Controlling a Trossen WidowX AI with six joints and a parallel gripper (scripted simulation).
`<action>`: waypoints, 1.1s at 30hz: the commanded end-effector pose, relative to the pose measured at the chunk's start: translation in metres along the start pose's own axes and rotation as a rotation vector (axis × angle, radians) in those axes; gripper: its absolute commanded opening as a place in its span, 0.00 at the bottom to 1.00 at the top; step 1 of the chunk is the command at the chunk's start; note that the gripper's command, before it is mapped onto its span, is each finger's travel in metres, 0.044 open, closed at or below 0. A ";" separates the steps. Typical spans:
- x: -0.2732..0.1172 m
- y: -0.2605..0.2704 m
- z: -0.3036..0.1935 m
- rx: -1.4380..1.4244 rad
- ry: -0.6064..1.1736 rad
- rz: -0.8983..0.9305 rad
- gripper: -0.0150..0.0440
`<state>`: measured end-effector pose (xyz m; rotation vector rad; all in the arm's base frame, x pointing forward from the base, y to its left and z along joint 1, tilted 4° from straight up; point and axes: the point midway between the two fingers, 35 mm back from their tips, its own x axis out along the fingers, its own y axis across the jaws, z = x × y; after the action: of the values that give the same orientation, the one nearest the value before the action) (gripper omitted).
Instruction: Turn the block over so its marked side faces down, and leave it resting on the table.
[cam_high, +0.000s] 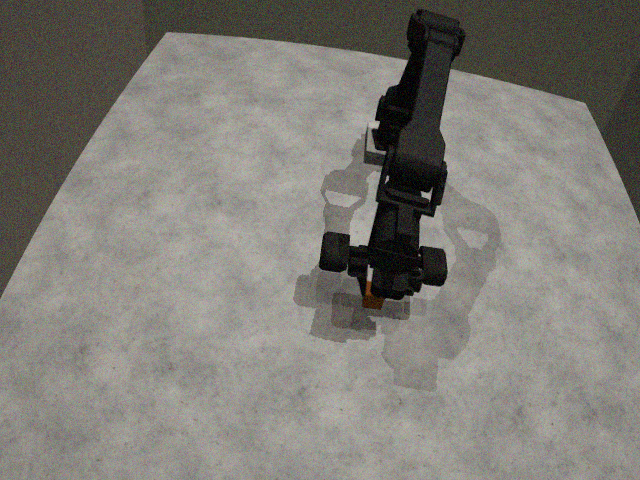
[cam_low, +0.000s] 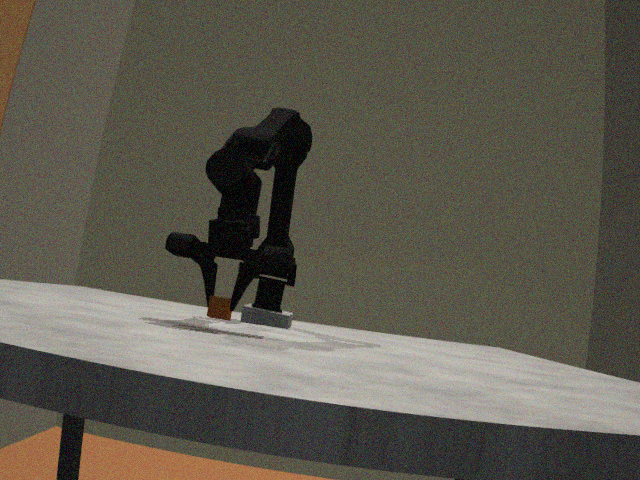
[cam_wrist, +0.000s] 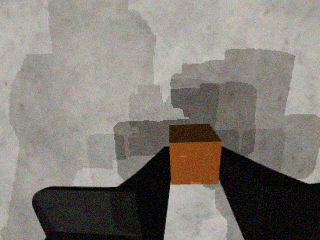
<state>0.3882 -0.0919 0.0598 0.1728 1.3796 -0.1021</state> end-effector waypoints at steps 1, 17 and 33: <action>-0.002 0.000 0.002 0.005 -0.058 0.002 0.25; 0.001 0.001 -0.001 0.003 -0.281 0.002 0.25; 0.006 0.000 -0.003 0.004 -0.449 0.001 0.25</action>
<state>0.3843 -0.0907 0.0553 0.1396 0.9584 -0.1315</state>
